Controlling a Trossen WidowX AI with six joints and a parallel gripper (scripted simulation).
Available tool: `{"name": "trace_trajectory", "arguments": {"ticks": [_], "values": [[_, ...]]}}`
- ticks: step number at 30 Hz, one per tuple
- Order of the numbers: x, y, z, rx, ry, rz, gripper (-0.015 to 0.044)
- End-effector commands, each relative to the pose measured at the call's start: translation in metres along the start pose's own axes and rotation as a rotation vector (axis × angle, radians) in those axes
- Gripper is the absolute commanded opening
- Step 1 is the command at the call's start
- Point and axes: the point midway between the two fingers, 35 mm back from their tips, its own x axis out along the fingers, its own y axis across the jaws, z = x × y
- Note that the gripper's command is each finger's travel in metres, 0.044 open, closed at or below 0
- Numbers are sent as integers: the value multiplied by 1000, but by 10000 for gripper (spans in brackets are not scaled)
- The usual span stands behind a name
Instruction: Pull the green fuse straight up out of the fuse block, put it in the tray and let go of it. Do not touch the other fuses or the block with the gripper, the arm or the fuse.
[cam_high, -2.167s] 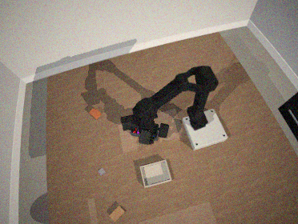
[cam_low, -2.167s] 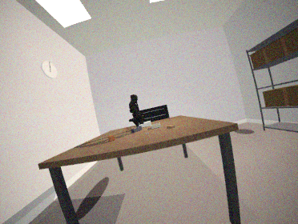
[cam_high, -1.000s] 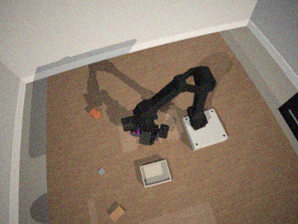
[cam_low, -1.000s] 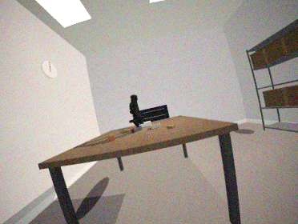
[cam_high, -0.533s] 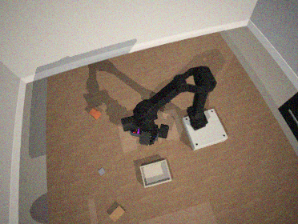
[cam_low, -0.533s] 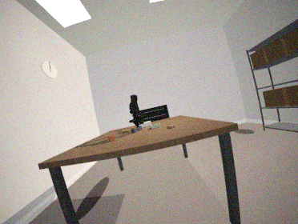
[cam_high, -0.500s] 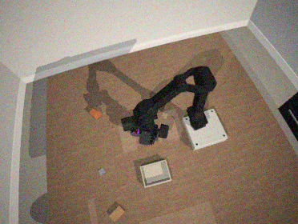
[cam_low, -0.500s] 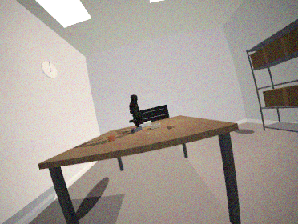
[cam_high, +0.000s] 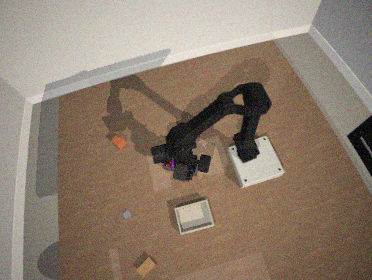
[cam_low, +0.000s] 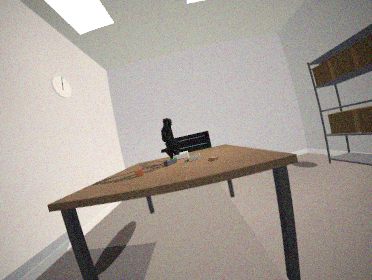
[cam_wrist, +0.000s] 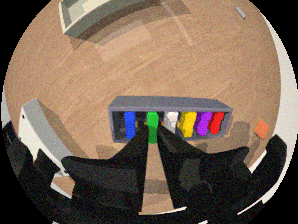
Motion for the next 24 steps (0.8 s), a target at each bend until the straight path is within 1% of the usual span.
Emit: {"name": "trace_trajectory", "arguments": {"ticks": [1, 24], "values": [[-3, 0, 0, 0, -2, -1, 0], [-14, 0, 0, -1, -2, 0, 0]]}}
